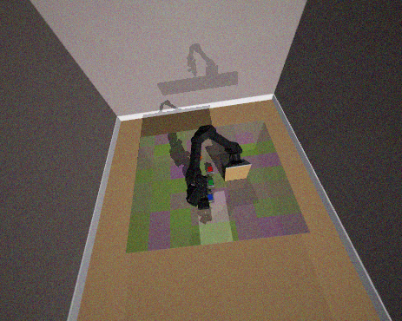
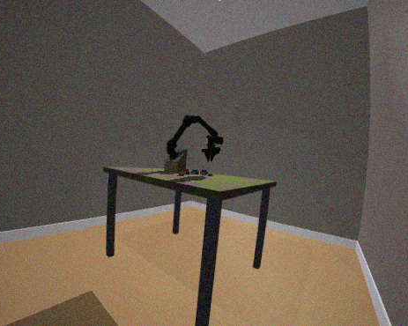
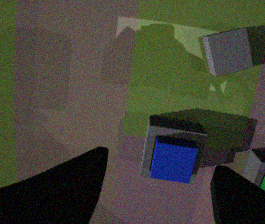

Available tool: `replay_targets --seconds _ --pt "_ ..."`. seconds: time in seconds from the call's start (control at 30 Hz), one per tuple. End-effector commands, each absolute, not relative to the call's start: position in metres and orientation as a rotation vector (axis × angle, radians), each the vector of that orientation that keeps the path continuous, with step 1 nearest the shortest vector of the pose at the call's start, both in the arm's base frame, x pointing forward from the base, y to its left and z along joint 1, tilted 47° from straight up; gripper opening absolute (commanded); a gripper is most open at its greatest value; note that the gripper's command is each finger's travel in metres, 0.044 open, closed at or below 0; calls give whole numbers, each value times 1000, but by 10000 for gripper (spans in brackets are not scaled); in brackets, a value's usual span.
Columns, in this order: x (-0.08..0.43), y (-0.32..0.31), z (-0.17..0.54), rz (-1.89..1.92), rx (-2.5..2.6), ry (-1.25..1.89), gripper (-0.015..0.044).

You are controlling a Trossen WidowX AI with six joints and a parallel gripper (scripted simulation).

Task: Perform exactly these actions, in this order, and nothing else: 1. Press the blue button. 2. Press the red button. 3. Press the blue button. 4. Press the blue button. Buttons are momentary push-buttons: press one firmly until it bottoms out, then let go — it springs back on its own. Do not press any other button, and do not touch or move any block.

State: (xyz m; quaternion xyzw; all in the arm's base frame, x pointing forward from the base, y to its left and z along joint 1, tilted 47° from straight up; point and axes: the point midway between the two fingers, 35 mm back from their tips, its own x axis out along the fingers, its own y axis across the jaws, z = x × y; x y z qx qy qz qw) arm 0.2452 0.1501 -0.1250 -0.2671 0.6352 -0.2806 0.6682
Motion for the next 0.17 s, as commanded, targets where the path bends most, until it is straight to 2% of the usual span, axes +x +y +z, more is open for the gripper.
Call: replay_targets --seconds 0.0,0.1,0.13 --pt "248 158 -120 -642 -611 1446 309" --pt "248 158 -120 -642 -611 1446 387" --pt "248 158 -120 -642 -611 1446 387"
